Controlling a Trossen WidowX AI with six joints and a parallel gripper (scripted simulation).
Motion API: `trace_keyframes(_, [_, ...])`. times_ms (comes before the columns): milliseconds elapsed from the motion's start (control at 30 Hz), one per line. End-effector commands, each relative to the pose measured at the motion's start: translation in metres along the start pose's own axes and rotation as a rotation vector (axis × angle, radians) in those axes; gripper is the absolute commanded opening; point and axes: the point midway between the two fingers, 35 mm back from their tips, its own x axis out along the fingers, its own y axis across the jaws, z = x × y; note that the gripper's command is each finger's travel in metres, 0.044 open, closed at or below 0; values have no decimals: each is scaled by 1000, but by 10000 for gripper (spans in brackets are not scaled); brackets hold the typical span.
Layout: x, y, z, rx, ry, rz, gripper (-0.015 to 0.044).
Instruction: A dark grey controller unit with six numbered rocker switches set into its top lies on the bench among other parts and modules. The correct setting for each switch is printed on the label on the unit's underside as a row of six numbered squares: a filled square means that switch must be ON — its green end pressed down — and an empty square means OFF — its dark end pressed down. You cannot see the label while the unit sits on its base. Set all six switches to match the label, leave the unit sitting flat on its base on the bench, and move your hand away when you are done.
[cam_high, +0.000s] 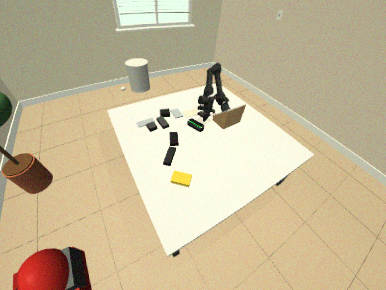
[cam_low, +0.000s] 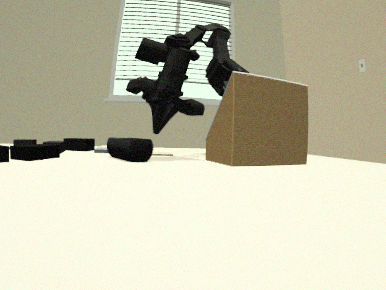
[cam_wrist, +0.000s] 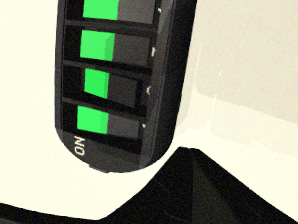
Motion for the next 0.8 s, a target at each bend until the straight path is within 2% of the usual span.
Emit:
trace_keyframes(0, [1,-5,-5,18,1,28,0])
trace_keyframes(167, [1,-5,-4,-111,1,9,0])
trace_keyframes(767, [1,-5,-4,-1510,-15,15,0])
